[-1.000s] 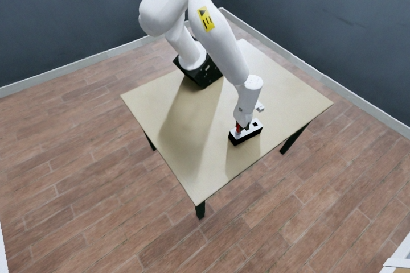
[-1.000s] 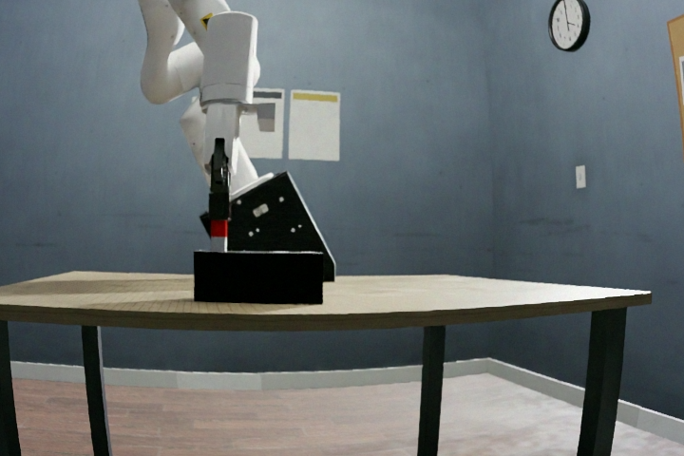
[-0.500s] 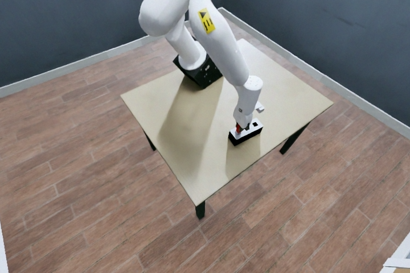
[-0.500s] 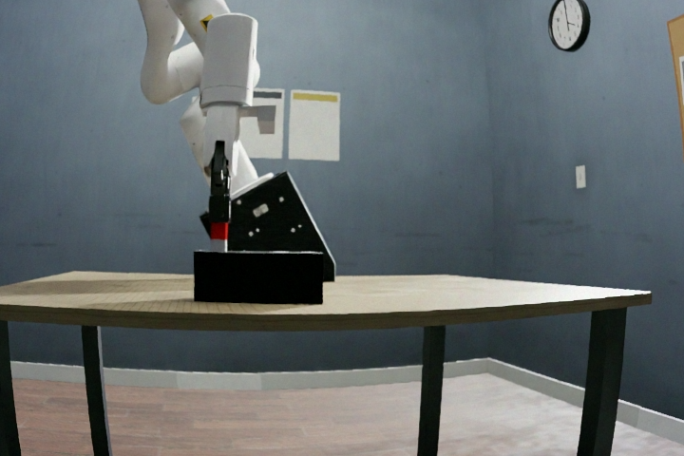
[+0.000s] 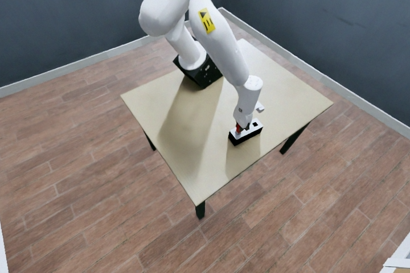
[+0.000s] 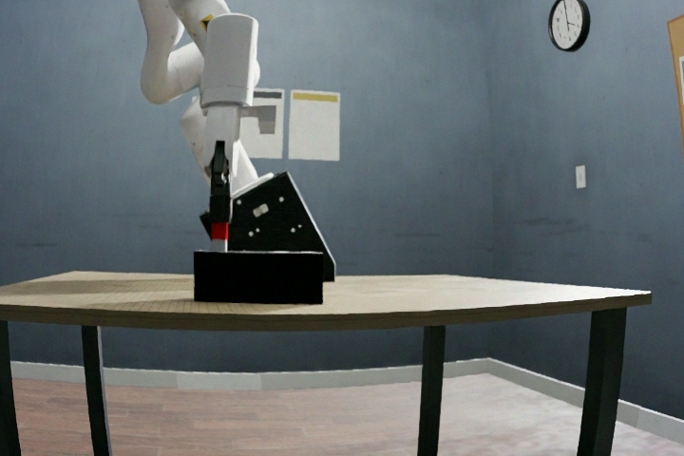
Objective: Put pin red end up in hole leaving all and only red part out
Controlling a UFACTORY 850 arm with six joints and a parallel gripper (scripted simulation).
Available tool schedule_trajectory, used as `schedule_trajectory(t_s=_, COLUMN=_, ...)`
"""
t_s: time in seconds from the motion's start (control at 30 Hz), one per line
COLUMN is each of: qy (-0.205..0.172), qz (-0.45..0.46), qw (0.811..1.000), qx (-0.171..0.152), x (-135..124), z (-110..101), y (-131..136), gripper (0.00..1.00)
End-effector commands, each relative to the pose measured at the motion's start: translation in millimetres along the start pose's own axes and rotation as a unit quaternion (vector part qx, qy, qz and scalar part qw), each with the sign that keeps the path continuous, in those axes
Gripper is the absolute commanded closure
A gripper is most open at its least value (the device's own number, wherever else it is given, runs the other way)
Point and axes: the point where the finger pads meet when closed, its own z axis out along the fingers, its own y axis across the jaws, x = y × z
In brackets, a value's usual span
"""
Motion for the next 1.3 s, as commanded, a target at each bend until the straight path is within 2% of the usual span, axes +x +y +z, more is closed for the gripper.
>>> schedule_trajectory(t_s=0.0, qy=0.000, qz=0.000, qw=1.000, qx=-0.001, x=0.1, z=-0.7, y=0.8, gripper=1.00)
schedule_trajectory(t_s=1.27, qy=0.000, qz=0.000, qw=1.000, qx=-0.001, x=-0.1, z=7.1, y=1.6, gripper=1.00)
